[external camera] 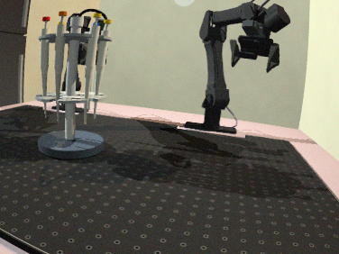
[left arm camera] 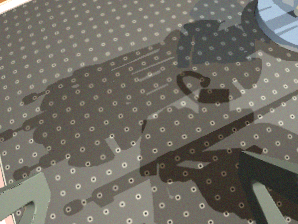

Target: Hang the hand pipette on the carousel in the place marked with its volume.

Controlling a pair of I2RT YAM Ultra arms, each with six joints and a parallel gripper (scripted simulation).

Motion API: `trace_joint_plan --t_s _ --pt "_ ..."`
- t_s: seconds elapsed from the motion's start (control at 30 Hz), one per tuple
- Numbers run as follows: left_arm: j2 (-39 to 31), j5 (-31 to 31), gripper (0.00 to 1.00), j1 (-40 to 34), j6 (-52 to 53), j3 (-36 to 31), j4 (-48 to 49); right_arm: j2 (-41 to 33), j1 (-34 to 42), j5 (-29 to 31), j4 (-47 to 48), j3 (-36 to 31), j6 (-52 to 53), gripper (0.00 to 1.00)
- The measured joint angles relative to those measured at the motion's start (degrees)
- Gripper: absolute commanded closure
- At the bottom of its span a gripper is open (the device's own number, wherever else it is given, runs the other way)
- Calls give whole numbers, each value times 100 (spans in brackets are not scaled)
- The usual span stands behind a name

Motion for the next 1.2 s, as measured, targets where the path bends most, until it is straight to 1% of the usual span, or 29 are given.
trace_joint_plan --t_s 0.83,1.2 --pt "0 0 0 0 0 0 0 4 -2 -13 2 4 0 88" --pt "0 0 0 0 0 0 0 227 -136 -125 0 227 0 88"
